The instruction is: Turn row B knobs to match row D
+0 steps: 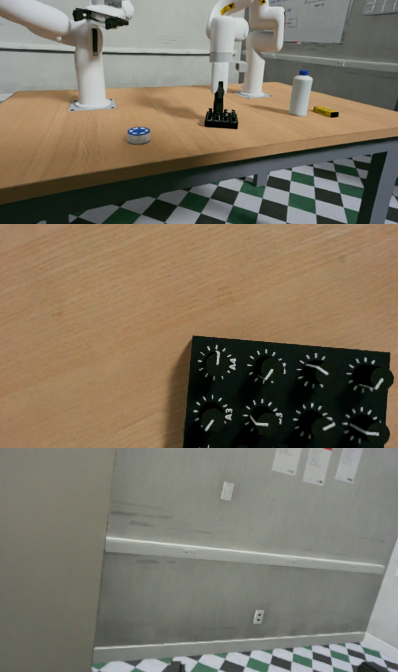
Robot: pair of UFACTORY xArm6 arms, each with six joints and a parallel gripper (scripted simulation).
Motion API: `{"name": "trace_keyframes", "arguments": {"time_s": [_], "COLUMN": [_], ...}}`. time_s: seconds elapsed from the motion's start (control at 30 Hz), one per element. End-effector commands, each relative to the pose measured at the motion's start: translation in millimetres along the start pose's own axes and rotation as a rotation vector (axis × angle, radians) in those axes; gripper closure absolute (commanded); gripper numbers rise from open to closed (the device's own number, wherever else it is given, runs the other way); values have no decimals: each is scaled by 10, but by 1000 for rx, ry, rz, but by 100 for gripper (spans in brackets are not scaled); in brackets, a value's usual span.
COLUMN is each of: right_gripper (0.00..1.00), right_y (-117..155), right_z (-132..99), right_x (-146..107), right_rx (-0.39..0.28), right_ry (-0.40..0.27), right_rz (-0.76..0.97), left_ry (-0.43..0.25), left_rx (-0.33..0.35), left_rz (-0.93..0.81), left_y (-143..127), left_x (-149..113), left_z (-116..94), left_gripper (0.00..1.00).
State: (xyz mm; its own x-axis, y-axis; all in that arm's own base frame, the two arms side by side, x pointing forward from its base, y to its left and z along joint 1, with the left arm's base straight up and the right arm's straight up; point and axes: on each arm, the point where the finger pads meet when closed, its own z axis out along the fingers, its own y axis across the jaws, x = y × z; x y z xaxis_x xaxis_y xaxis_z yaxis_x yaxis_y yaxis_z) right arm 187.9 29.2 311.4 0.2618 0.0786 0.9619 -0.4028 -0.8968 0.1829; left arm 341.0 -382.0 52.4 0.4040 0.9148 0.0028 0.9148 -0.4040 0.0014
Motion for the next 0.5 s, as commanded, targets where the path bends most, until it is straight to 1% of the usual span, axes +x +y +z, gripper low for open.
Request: {"name": "trace_keyframes", "arguments": {"time_s": [0.0,0.23,0.47], "right_gripper": [0,0,0], "right_y": [0,0,0], "right_z": [-3,-3,-3], "right_x": [5,5,5], "right_rx": [0,0,0], "right_ry": [-1,-1,-1], "right_rz": [1,1,1], "left_ry": [-5,-5,-5], "left_rx": [-3,-3,-3], "left_rz": [48,103,124], "left_y": [14,14,14], "left_x": [-7,-7,-7], "left_z": [-19,-19,-19], "left_gripper": [90,90,90]}}
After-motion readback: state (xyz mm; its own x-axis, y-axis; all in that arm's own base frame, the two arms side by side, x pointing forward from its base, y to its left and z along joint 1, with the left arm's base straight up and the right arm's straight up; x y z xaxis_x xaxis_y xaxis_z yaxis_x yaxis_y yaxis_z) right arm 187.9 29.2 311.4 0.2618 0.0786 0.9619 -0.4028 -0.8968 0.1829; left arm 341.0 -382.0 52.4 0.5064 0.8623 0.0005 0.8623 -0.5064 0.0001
